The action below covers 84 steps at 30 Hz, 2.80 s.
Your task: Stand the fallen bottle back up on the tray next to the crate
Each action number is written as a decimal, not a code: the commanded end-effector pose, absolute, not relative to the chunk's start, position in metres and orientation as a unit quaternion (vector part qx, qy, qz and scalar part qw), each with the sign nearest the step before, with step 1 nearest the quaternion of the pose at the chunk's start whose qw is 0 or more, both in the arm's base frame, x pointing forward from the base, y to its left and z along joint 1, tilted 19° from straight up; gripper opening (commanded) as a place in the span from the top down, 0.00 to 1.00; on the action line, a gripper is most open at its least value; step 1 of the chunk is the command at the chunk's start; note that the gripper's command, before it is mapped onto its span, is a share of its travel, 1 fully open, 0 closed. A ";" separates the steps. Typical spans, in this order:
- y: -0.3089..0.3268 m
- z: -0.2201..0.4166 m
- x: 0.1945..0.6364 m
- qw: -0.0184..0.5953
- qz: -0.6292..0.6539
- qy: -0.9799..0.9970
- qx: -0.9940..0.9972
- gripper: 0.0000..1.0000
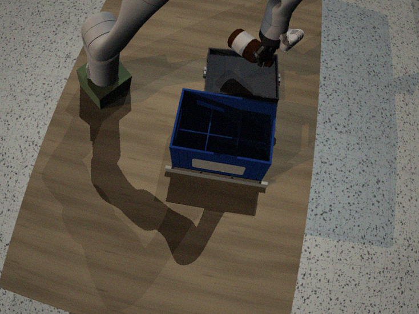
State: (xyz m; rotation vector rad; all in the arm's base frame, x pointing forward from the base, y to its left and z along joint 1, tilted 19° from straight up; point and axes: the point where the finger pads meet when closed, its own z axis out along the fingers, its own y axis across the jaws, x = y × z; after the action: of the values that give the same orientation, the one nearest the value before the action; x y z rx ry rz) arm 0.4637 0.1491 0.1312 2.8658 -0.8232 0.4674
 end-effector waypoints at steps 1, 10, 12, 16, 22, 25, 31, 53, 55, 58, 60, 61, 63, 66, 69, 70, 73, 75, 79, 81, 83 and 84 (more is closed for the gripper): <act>0.155 0.140 0.462 0.057 0.155 -0.270 0.949 1.00; 0.157 0.148 0.460 0.057 0.155 -0.270 0.949 1.00; 0.157 0.150 0.460 0.057 0.155 -0.270 0.949 1.00; 0.158 0.154 0.459 0.057 0.155 -0.270 0.949 1.00; 0.159 0.158 0.457 0.057 0.155 -0.270 0.949 1.00; 0.159 0.159 0.457 0.057 0.155 -0.270 0.949 1.00; 0.160 0.162 0.456 0.057 0.155 -0.270 0.948 1.00; 0.160 0.167 0.455 0.057 0.155 -0.270 0.948 1.00; 0.160 0.167 0.455 0.057 0.155 -0.270 0.948 1.00; 0.160 0.167 0.455 0.057 0.155 -0.270 0.948 1.00; 0.160 0.167 0.455 0.057 0.155 -0.270 0.948 1.00; 0.160 0.167 0.455 0.057 0.155 -0.270 0.948 1.00; 0.160 0.167 0.455 0.057 0.155 -0.270 0.948 1.00; 0.160 0.167 0.455 0.057 0.155 -0.270 0.948 1.00; 0.160 0.167 0.455 0.057 0.155 -0.270 0.948 1.00; 0.160 0.167 0.455 0.057 0.155 -0.270 0.948 1.00; 0.160 0.167 0.455 0.057 0.155 -0.270 0.948 1.00; 0.160 0.167 0.455 0.057 0.155 -0.270 0.948 1.00; 0.160 0.167 0.455 0.057 0.155 -0.270 0.948 1.00; 0.160 0.167 0.455 0.057 0.155 -0.270 0.948 1.00; 0.160 0.167 0.455 0.057 0.155 -0.270 0.948 1.00; 0.160 0.167 0.455 0.057 0.155 -0.270 0.948 1.00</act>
State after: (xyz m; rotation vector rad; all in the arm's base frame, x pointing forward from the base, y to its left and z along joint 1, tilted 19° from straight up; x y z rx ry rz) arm 0.4561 0.1564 0.1637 2.8695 -0.8218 0.4722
